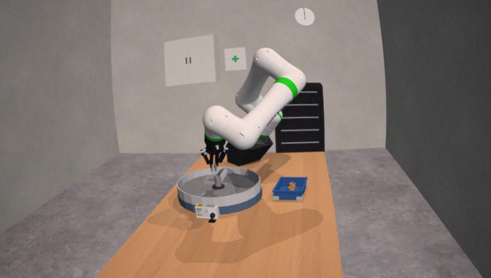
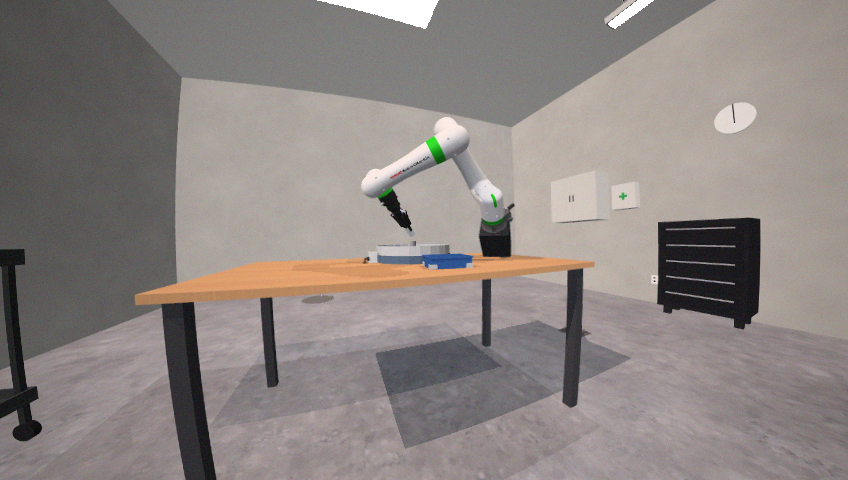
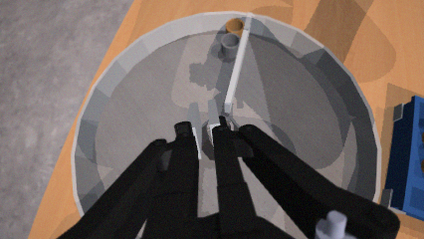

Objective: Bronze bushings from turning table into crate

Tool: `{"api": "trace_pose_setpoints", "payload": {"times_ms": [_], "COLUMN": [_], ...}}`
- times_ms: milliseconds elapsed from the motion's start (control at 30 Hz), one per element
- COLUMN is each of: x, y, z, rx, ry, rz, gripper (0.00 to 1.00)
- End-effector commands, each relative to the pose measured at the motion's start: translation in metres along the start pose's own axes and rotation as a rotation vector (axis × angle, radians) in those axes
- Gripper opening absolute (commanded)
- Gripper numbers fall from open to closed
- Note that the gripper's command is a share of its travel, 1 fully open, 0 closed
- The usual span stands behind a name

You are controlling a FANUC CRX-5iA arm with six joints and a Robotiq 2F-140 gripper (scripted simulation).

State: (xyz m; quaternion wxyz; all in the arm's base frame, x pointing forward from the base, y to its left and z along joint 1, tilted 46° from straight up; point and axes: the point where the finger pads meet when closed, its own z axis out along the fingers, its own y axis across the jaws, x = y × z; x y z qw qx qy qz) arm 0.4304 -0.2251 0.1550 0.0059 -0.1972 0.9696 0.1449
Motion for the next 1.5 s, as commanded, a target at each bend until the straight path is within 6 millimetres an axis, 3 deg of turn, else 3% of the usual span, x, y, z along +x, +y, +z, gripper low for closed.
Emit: {"api": "trace_pose_setpoints", "payload": {"times_ms": [0, 333, 1467], "x": [0.0, 0.018, 0.018], "y": [0.0, 0.0, 0.0], "z": [0.0, -0.022, -0.022], "rx": [0.0, 0.0, 0.0], "ry": [0.0, 0.0, 0.0], "rz": [0.0, 0.0, 0.0], "gripper": [0.07, 0.07, 0.07]}}
